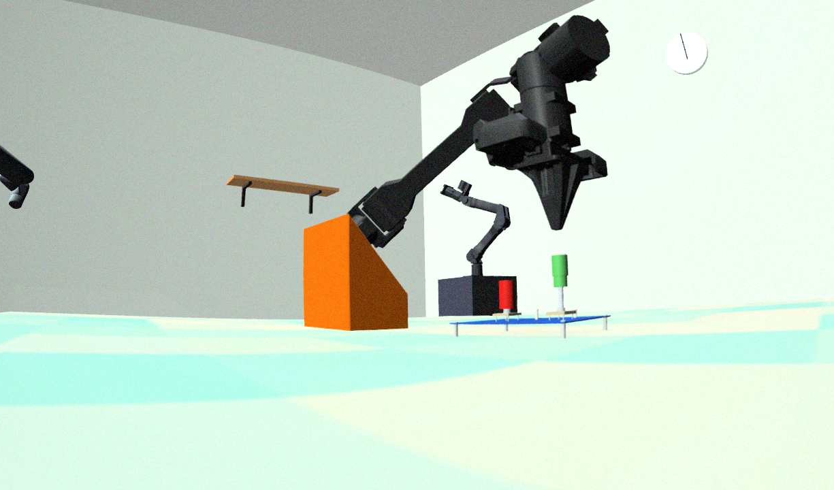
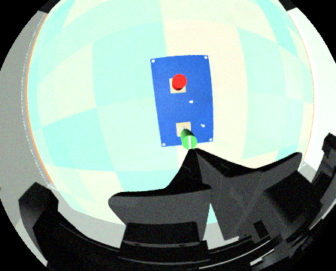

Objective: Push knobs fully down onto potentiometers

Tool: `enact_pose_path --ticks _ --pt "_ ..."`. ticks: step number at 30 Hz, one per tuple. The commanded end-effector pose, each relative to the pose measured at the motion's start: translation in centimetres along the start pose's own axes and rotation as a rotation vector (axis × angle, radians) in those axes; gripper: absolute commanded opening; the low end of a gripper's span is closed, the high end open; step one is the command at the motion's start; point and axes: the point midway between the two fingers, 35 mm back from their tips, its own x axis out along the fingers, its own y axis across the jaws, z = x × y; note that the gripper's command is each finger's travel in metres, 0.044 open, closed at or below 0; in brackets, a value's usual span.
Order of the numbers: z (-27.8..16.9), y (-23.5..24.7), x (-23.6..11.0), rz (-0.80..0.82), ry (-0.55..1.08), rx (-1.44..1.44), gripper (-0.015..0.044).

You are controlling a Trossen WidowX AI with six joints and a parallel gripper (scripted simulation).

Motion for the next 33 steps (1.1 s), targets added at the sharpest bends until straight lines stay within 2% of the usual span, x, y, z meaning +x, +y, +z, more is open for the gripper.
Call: enact_pose_path --ticks 1,16,33 --pt "0.0 0.0 0.3 -0.006 0.007 0.007 0.0" --pt "-0.1 -0.1 2.3 -0.006 0.007 0.007 0.0" --pt "-0.1 -0.1 2.5 -0.007 0.007 0.007 0.0"
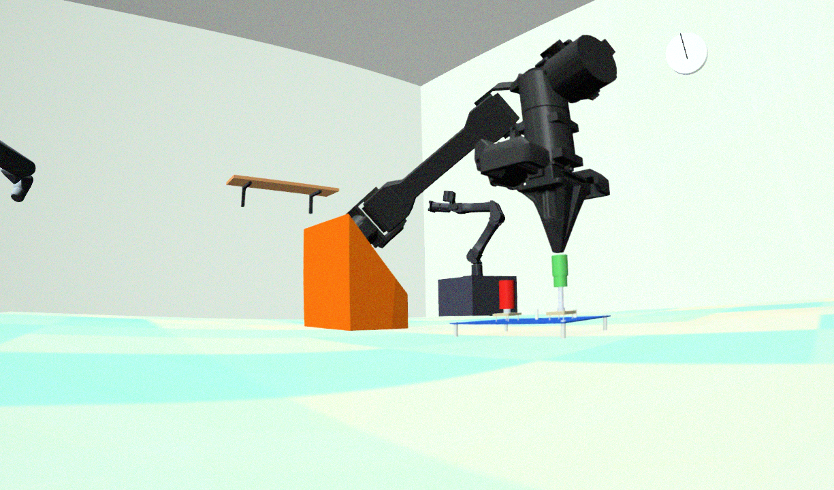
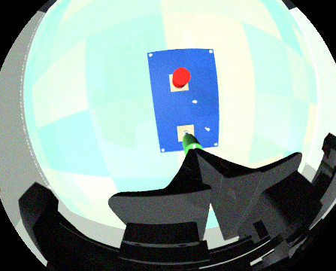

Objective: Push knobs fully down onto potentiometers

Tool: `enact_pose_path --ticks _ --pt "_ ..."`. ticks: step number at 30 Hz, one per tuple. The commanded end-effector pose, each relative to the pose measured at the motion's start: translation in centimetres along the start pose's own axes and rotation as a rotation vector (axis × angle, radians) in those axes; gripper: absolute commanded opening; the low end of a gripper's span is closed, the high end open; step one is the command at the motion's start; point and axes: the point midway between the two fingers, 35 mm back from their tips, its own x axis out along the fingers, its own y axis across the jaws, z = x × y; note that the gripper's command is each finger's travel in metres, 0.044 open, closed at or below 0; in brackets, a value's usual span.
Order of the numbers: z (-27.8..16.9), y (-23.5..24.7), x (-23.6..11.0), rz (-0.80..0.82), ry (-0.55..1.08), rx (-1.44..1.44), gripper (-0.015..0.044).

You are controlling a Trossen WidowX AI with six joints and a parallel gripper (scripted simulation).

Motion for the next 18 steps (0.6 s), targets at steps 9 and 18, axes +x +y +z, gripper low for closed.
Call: enact_pose_path --ticks 9,18 --pt "-0.07 -0.09 0.3 -0.006 0.004 0.004 0.0" --pt "-0.07 -0.09 0.26 -0.006 0.004 0.004 0.0"
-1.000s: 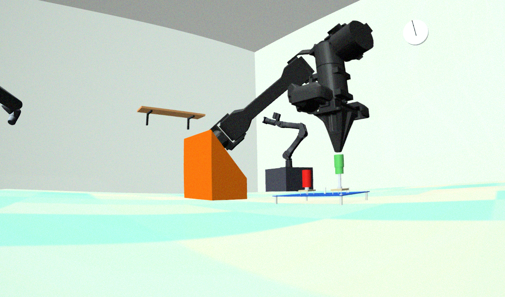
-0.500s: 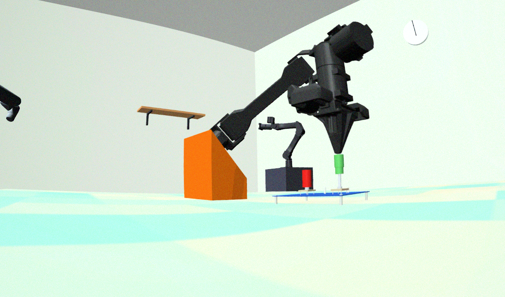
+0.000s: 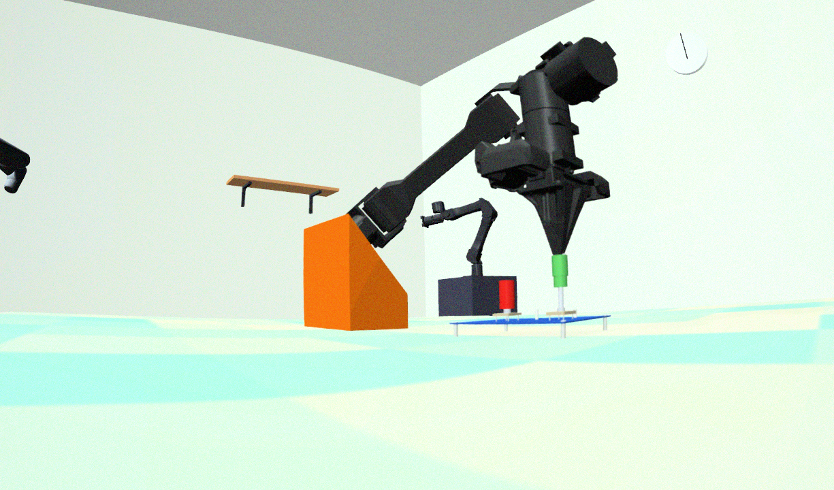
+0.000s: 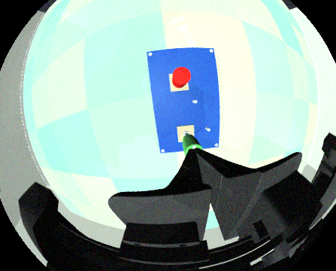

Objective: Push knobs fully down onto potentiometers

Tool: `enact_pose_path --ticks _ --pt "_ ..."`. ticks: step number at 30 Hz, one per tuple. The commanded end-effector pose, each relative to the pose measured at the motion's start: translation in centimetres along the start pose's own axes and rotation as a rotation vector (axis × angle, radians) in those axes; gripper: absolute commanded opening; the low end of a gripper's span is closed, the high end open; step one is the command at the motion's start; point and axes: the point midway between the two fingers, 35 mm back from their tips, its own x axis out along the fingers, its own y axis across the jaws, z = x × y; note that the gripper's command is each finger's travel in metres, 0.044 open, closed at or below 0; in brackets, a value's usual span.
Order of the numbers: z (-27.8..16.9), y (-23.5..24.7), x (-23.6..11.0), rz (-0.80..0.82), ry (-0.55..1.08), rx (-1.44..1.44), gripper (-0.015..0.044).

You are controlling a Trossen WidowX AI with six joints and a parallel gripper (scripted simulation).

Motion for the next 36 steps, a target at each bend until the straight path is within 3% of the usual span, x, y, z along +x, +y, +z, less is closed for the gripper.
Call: enact_pose_path --ticks 1,36 --pt "-0.1 -0.1 0.0 -0.006 0.004 0.004 0.0" --pt "-0.1 -0.1 1.4 -0.006 0.004 0.004 0.0"
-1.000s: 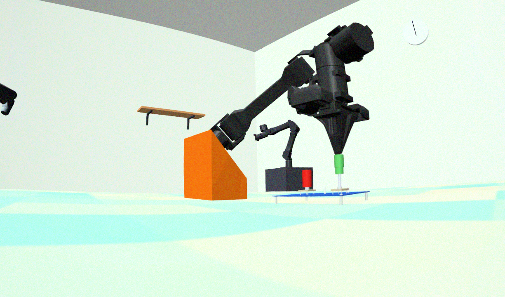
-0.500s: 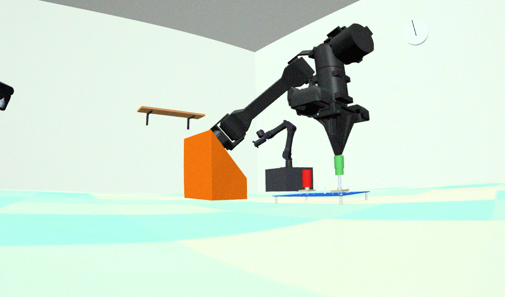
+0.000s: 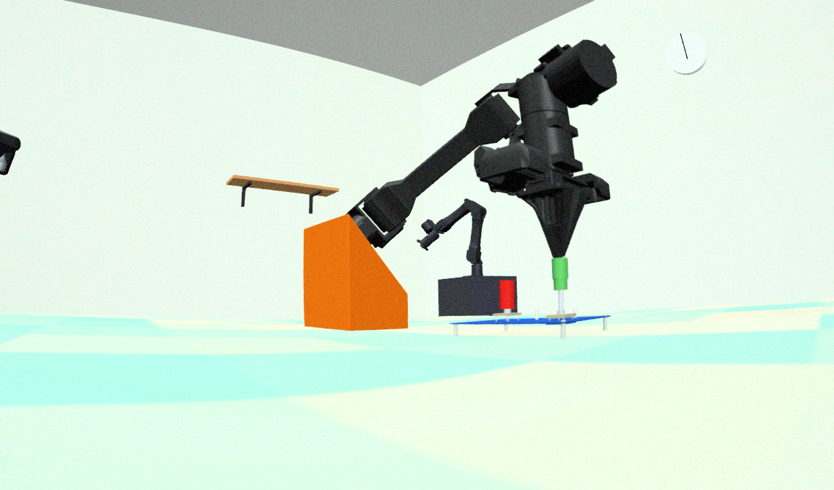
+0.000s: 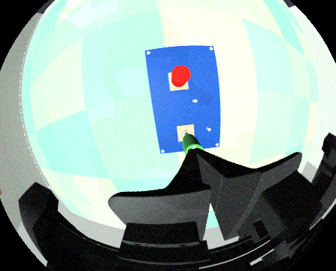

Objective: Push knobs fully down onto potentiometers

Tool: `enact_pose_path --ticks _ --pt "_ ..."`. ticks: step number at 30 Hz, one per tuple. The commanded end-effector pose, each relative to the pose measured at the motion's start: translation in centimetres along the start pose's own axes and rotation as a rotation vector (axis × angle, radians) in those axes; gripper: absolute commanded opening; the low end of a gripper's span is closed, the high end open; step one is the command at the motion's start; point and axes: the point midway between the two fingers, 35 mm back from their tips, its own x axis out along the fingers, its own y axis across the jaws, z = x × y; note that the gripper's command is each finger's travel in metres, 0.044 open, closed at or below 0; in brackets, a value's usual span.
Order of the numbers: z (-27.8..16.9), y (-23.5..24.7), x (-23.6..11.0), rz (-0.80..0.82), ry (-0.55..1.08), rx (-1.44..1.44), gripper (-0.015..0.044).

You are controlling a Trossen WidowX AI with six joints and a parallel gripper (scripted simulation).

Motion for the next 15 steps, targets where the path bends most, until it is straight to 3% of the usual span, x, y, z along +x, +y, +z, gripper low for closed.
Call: enact_pose_path --ticks 1,15 --pt "-0.19 -0.32 0.9 -0.003 -0.004 -0.014 0.0" --pt "-0.18 -0.33 1.62 -0.003 -0.004 -0.014 0.0"
